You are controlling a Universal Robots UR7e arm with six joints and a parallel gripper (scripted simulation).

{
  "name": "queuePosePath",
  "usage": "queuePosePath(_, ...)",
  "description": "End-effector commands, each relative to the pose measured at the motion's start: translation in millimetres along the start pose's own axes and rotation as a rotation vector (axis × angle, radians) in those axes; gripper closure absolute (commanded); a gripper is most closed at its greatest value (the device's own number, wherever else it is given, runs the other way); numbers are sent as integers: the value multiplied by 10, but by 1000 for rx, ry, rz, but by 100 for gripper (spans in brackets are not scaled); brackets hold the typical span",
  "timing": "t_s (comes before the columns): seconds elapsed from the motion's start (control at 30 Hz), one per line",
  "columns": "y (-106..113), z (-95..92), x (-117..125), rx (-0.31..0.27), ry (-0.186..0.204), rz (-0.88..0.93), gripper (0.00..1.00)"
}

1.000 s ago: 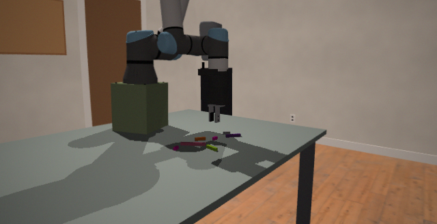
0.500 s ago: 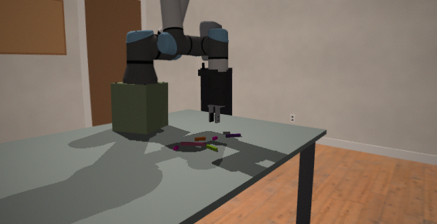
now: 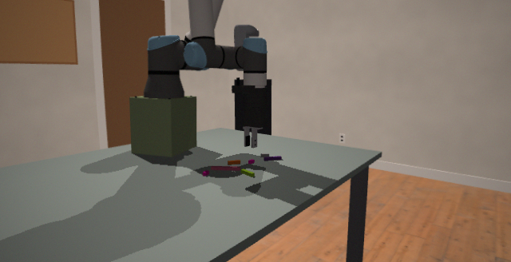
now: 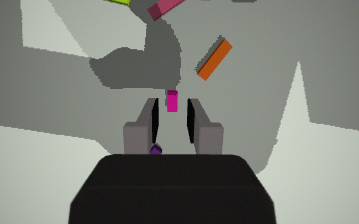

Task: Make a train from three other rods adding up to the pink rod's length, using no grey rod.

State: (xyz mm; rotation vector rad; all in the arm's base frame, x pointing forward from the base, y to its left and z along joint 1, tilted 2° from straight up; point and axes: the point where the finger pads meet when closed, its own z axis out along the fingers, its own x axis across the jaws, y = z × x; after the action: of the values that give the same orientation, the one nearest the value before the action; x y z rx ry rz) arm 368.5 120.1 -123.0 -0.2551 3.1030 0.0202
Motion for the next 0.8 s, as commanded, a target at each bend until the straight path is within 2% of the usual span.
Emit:
queuePosePath(0.0, -1, 65, -3, 0, -1, 0, 46)
queuePosePath(0.77, -4, 345, -3, 0, -1, 0, 46)
